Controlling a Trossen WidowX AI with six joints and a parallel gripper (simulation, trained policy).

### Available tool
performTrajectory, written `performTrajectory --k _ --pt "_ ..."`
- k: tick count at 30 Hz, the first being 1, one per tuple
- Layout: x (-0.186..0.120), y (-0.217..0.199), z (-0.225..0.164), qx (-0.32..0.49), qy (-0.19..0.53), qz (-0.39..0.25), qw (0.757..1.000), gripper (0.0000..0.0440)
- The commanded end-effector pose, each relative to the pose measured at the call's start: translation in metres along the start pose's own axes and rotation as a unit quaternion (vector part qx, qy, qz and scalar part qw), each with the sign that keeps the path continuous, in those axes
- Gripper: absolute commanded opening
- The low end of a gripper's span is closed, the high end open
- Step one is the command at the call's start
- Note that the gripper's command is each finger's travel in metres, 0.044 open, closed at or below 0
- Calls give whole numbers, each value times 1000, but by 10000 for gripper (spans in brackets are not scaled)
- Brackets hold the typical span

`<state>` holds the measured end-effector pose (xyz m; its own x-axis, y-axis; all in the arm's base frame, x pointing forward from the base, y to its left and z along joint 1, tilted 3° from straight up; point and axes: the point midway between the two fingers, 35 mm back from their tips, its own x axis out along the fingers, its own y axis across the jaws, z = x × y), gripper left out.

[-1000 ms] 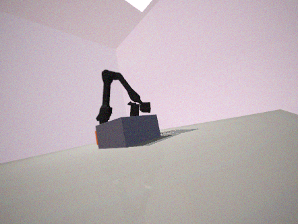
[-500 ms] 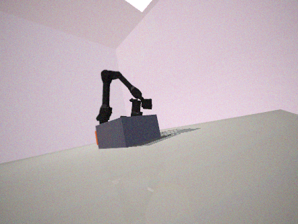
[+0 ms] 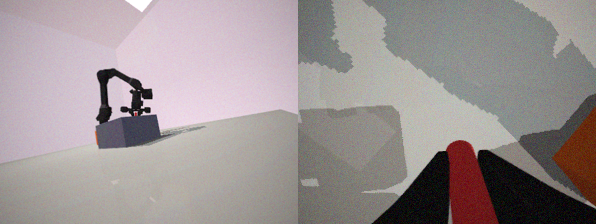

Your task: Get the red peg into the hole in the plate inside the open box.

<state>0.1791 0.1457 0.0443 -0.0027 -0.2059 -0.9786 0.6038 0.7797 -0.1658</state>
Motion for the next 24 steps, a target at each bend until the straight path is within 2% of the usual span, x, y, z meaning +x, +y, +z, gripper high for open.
performTrajectory --k 1,11,24 --pt "-12 3 10 11 -9 9 1000 0" --pt "-36 6 46 68 -31 19 997 0" --pt "-44 5 111 141 -57 30 988 0"
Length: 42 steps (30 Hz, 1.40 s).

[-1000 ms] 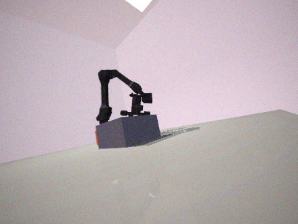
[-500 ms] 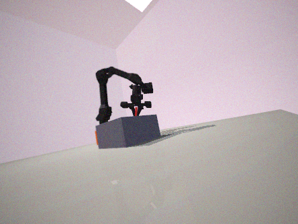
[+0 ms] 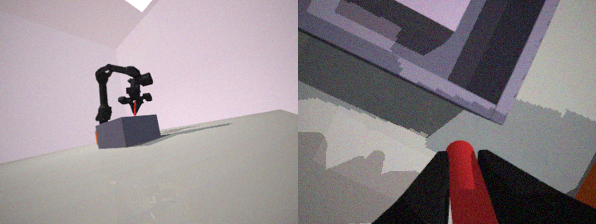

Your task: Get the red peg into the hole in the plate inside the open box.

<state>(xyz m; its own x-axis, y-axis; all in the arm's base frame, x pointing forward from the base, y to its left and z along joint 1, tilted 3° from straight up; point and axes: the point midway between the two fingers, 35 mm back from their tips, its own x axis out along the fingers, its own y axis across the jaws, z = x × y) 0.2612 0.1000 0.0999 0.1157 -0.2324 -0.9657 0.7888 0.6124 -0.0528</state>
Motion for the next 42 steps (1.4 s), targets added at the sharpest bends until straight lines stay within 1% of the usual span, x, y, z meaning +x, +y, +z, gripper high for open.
performTrajectory --k 1,10,19,25,31,33,38,40,42 --pt "3 4 16 12 -7 -1 1000 0" --pt "17 8 62 37 -17 2 999 0" --pt "40 10 102 36 -12 5 999 0" --pt "57 11 119 20 -1 11 1000 0" --pt "78 11 125 -5 16 15 1000 2" --pt "85 11 124 -14 25 14 999 26" --pt "99 10 122 -25 47 11 999 140" --pt "101 11 128 -35 46 14 998 144" --pt "101 13 133 -37 50 18 998 189"
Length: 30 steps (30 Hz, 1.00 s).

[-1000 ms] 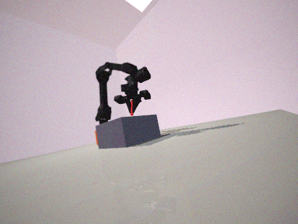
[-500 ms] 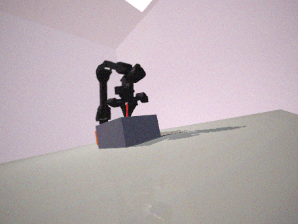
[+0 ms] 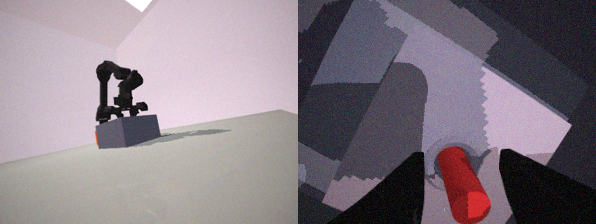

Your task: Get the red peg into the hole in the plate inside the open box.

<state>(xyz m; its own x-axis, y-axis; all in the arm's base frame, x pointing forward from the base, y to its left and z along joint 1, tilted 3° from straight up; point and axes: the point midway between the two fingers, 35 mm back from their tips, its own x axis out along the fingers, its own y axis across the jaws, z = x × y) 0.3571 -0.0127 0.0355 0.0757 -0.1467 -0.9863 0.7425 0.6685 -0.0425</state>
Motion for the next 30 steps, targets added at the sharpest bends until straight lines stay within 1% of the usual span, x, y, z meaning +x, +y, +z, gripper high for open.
performTrajectory --k 1,9,10,23,30 --pt "1 4 9 -2 6 7 1000 215" --pt "-10 24 32 0 22 34 999 423" --pt "-11 27 35 -1 25 39 999 440" --pt "-36 76 61 -17 24 119 992 440" --pt "-36 77 62 -17 23 120 992 440"
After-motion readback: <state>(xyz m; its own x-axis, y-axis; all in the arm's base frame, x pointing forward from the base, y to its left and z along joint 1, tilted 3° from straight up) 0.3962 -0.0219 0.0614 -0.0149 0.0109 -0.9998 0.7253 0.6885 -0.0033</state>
